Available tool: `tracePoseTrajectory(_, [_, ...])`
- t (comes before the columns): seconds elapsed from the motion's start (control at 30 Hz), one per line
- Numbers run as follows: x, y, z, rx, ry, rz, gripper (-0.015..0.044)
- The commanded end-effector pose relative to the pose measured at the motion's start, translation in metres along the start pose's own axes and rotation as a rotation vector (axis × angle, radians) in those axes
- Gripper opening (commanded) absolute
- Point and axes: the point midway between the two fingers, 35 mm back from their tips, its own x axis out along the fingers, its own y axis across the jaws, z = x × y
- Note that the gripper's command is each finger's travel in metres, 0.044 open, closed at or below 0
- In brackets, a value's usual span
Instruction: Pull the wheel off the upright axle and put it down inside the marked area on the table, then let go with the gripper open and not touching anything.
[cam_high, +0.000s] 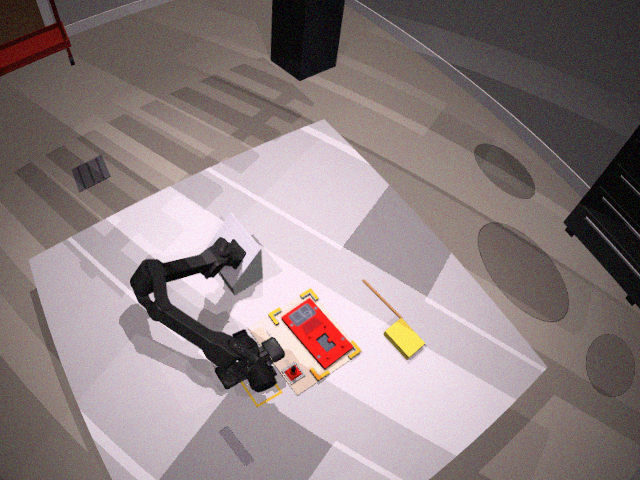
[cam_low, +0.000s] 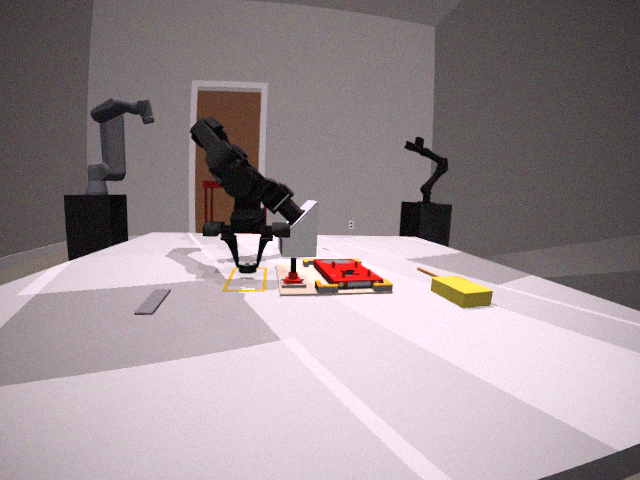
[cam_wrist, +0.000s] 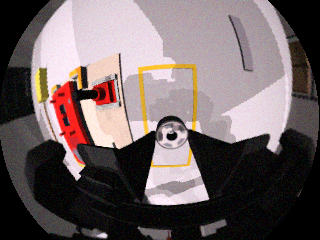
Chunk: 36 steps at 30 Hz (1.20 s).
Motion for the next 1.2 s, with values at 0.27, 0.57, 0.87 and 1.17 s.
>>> tracePoseTrajectory(0.27, [0.016,-0.001,-0.003,-0.001,0.007,-0.004,0.0131])
tracePoseTrajectory(0.57, [-0.001,0.000,-0.002,-0.002,0.005,-0.001,0.0300])
tracePoseTrajectory(0.87, [-0.040,0.007,-0.008,-0.014,0.000,0.009,0.0352])
tracePoseTrajectory(1.17, [-0.089,0.038,-0.085,-0.012,0.005,0.005,0.0440])
